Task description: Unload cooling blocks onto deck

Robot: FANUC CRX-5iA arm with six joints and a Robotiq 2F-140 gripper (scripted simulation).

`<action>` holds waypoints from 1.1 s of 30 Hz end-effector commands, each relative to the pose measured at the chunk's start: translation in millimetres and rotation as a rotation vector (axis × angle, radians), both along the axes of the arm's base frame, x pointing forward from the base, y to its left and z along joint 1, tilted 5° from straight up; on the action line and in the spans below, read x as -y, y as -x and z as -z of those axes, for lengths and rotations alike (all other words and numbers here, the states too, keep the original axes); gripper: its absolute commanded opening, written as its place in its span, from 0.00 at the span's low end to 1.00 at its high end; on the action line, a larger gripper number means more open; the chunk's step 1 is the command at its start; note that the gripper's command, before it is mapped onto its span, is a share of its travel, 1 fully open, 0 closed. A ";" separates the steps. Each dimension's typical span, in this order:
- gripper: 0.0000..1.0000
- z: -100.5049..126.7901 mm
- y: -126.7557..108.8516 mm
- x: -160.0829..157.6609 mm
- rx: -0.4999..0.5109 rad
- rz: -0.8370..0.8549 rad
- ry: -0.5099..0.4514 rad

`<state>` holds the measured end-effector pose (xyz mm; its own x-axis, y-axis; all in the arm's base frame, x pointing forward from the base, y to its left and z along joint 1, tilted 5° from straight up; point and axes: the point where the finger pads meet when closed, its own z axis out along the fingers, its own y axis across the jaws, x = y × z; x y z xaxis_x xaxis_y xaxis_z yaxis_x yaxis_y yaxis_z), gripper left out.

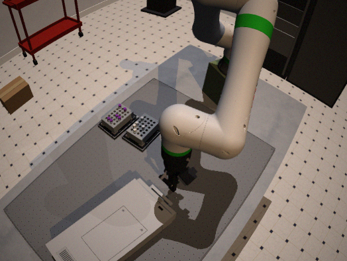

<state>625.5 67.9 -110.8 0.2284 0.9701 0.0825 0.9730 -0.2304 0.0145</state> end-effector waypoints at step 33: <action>0.10 -29.2 0.5 2.1 0.003 0.000 0.000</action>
<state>624.1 66.0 -85.9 0.2285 0.9700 0.0825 0.9730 -0.2304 0.0147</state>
